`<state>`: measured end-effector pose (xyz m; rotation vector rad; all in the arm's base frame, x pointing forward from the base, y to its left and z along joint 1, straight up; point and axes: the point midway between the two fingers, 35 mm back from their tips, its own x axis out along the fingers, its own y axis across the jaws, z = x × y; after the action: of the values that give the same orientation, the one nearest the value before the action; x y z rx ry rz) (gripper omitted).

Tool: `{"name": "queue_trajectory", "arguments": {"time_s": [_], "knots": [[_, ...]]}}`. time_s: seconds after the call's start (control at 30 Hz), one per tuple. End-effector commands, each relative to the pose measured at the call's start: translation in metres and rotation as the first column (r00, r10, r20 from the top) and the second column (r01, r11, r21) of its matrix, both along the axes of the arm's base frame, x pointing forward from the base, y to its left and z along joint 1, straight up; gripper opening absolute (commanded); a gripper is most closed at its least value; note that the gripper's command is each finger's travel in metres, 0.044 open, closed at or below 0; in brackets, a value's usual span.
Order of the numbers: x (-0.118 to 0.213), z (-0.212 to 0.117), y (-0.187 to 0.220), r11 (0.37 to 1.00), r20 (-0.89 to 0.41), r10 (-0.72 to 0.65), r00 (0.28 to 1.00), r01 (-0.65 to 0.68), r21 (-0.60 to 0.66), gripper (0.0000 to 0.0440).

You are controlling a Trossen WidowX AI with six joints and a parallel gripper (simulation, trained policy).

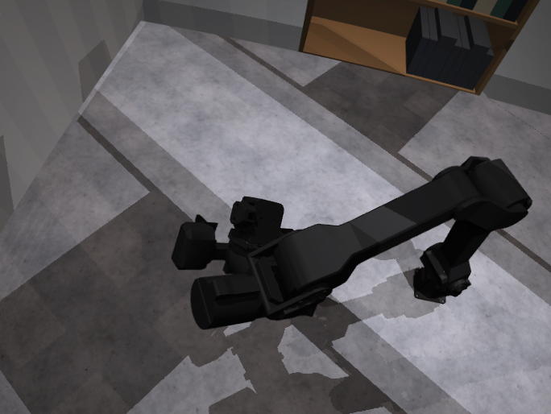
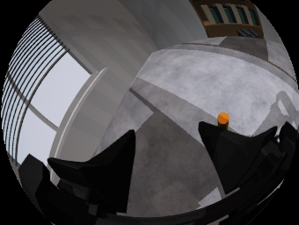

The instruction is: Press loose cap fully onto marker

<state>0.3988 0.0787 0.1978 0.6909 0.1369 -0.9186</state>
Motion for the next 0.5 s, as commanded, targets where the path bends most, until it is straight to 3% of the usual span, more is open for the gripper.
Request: {"name": "queue_trajectory", "arguments": {"time_s": [0.0, 0.47], "knots": [[0.003, 0.004, -0.011, 0.999, -0.017, -0.027, 0.999, 0.027, 0.027, 0.0316], [0.006, 0.007, -0.046, 0.99, -0.093, -0.102, 0.99, 0.11, 0.085, 0.0322]]}}
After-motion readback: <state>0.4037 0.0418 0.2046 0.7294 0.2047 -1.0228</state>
